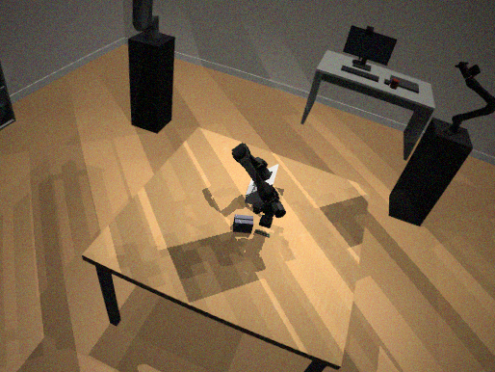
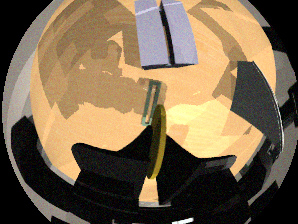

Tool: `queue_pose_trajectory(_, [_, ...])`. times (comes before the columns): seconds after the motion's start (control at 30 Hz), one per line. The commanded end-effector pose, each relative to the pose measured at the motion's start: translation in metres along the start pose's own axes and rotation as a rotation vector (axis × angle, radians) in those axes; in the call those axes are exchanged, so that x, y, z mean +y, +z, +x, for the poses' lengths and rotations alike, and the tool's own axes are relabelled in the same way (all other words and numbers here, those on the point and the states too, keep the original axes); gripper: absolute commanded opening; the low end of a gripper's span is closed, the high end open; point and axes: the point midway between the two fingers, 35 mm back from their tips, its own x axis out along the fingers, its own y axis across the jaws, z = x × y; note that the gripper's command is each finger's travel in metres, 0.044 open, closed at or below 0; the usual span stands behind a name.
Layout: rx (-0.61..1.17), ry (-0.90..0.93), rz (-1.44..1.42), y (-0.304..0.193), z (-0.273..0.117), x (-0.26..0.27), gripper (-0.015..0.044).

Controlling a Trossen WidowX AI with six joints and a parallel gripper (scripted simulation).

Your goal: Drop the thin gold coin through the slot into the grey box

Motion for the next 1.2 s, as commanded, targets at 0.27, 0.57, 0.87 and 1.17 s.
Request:
queue_pose_trajectory(0.27, [0.005, 0.004, -0.028, 0.002, -0.020, -0.001, 0.0000])
queue_pose_trajectory(0.57, [0.005, 0.004, -0.293, 0.006, -0.021, -0.011, 0.0000])
queue_pose_trajectory(0.87, [0.007, 0.005, -0.299, 0.017, -0.022, -0.007, 0.0000])
queue_pose_trajectory(1.17, [0.009, 0.005, -0.300, 0.040, -0.022, -0.001, 0.0000])
